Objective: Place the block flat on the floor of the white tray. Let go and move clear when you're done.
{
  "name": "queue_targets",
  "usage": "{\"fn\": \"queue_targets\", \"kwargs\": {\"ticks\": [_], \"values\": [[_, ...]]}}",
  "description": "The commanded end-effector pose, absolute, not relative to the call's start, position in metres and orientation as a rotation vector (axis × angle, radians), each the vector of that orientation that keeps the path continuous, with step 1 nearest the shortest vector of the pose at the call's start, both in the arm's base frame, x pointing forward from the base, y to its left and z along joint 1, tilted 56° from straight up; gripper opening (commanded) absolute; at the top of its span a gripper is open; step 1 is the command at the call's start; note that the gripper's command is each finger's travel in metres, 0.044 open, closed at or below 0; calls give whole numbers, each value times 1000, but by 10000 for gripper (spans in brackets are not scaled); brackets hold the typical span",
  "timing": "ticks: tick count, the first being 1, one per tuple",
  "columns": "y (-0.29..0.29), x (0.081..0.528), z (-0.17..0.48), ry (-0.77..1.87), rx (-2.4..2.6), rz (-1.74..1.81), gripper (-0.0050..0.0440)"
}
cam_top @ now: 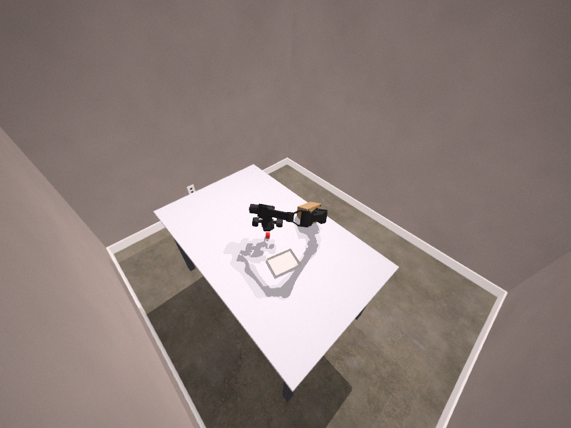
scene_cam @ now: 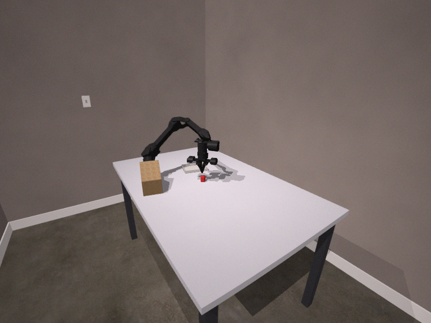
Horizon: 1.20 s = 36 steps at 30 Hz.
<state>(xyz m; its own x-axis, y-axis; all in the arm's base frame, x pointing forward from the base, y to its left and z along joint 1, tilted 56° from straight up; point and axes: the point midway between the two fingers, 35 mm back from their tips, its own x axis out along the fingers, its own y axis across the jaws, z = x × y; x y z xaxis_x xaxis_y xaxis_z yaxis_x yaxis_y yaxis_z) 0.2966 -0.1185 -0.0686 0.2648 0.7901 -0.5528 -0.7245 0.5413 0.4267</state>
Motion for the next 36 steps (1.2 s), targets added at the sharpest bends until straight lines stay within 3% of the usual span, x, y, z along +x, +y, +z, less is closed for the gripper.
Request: {"fn": "queue_targets", "kwargs": {"ticks": [1, 10, 11, 36], "values": [[-122, 300, -64, 795, 78, 1017, 0], [-122, 300, -64, 795, 78, 1017, 0], [-122, 300, -64, 795, 78, 1017, 212], [-117, 301, -68, 795, 78, 1017, 212]]}}
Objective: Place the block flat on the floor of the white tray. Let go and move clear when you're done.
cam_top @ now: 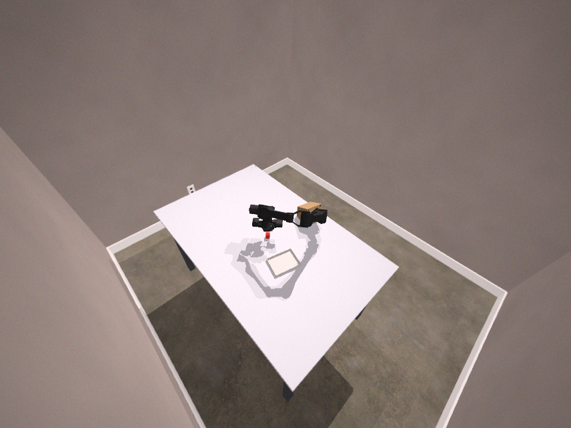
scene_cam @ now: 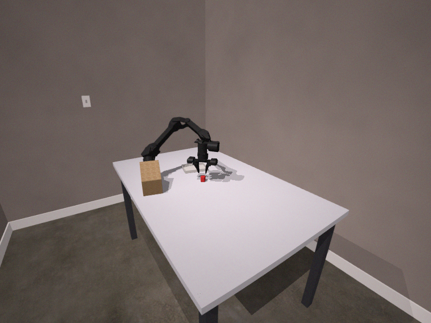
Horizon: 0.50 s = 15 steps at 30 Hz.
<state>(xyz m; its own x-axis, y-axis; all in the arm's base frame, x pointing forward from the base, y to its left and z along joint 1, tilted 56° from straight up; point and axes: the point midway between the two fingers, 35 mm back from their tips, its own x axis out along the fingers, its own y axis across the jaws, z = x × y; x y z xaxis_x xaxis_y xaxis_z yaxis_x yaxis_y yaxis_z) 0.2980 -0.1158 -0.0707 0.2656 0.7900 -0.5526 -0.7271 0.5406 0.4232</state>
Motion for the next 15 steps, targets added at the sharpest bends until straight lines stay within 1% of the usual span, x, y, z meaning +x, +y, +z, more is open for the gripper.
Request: {"fn": "queue_targets", "kwargs": {"ticks": [1, 15], "values": [[-117, 302, -69, 795, 78, 1017, 212], [-105, 306, -77, 795, 78, 1017, 212]]}}
